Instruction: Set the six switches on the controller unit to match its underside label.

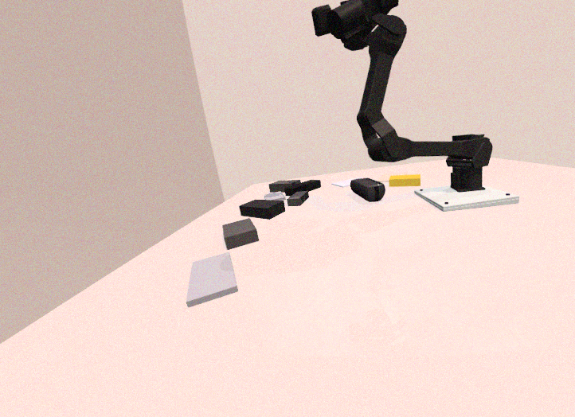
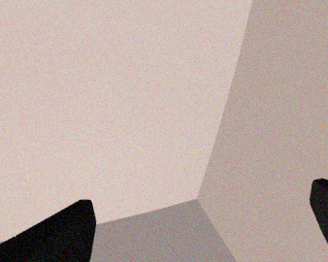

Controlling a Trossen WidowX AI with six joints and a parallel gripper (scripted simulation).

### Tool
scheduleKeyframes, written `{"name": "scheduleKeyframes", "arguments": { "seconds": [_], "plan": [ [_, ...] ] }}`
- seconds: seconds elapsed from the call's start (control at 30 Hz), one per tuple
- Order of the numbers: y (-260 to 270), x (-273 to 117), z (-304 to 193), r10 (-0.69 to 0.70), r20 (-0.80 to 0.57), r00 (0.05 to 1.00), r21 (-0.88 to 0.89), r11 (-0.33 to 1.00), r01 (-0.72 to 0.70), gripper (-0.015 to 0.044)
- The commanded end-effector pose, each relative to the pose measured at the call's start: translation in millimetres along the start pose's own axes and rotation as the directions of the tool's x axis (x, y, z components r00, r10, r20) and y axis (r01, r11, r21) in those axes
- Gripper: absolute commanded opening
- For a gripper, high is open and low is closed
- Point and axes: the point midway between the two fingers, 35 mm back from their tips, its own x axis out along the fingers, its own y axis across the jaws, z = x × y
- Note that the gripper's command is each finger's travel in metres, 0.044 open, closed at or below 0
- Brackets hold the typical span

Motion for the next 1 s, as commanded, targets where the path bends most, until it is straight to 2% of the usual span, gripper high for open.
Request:
{"name": "scheduleKeyframes", "arguments": {
  "seconds": [0.0, 0.13, 0.3, 0.47, 0.7, 0.97],
  "plan": [
    [0, 0, 0, 0.0, 0.0, 1.0, 0.0, 1.0, 0.0, 0.0374],
    [4, -5, -5, -0.01, -0.015, 1.0, 0.03, 1.0, 0.011, 0.0269],
    [42, -32, -36, -0.061, -0.115, 0.992, 0.243, 0.966, 0.088, 0.0138],
    [89, -49, -49, -0.077, -0.185, 0.98, 0.451, 0.879, 0.154, 0.0006],
    [153, -51, -37, -0.069, -0.206, 0.976, 0.702, 0.685, 0.197, 0.0],
    [201, -28, 15, -0.084, -0.113, 0.99, 0.899, 0.415, 0.138, 0.0]
  ]
}}
